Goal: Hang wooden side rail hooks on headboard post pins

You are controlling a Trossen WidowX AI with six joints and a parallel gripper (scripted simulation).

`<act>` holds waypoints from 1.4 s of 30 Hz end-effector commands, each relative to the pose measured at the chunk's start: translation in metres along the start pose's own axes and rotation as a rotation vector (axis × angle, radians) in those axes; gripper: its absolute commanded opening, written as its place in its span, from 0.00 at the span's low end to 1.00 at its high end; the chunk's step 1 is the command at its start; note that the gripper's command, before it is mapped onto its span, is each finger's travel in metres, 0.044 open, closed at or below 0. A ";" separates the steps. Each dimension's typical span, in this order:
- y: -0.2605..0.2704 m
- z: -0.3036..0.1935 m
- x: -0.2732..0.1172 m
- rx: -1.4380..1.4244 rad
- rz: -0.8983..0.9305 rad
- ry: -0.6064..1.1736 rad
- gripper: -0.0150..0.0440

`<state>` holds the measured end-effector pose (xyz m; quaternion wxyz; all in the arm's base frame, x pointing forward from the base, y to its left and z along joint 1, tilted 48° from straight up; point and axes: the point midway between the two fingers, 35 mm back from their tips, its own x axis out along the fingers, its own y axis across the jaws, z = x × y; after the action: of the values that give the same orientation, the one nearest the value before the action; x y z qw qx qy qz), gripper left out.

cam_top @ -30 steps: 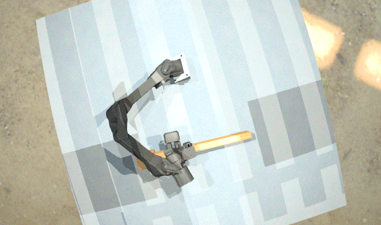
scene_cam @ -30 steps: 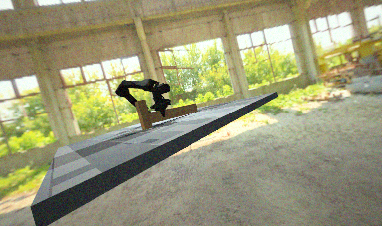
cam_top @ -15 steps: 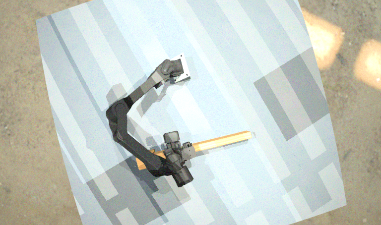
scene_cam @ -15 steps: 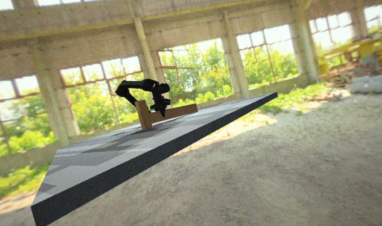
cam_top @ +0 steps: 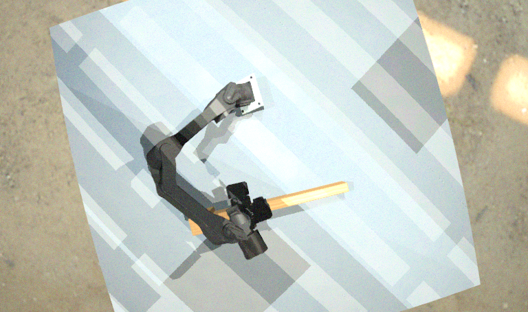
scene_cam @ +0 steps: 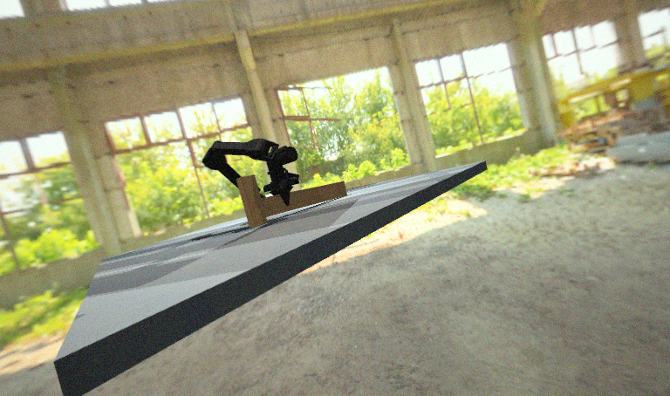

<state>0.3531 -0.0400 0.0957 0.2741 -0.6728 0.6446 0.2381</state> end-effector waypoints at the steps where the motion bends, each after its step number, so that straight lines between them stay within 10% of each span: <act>1: -0.001 -0.003 -0.002 0.008 -0.013 0.006 0.25; 42: -0.001 -0.003 0.004 0.008 -0.014 0.006 0.25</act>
<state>0.3533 -0.0453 0.0917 0.2752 -0.6723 0.6443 0.2391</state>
